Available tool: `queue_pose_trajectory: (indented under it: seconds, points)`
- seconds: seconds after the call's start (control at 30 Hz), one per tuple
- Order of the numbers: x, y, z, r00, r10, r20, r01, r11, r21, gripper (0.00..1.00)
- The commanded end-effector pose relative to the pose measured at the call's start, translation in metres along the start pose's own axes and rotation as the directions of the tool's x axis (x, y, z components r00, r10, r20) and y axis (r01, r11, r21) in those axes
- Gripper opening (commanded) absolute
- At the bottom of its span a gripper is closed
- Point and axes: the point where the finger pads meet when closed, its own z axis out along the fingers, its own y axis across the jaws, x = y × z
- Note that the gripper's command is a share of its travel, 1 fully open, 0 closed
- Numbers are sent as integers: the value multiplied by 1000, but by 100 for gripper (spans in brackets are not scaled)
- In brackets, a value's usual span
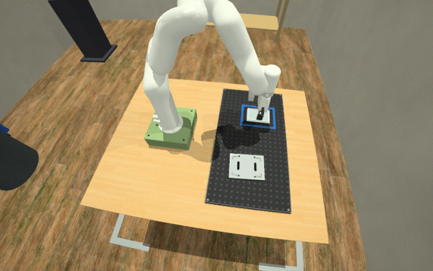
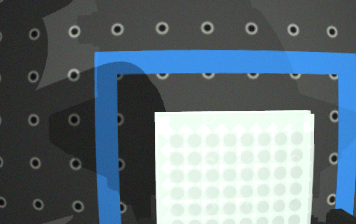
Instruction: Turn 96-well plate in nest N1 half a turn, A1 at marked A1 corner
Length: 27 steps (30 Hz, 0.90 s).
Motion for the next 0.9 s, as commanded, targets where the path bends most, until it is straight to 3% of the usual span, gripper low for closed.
queue_pose_trajectory:
  seconds: [0.0, 0.87]
  points:
    - [-1, 0, -1, 1000, 0, 4, 0, 1000, 1, 100]
    - [-1, 0, 14, 1000, 0, 4, 0, 1000, 1, 100]
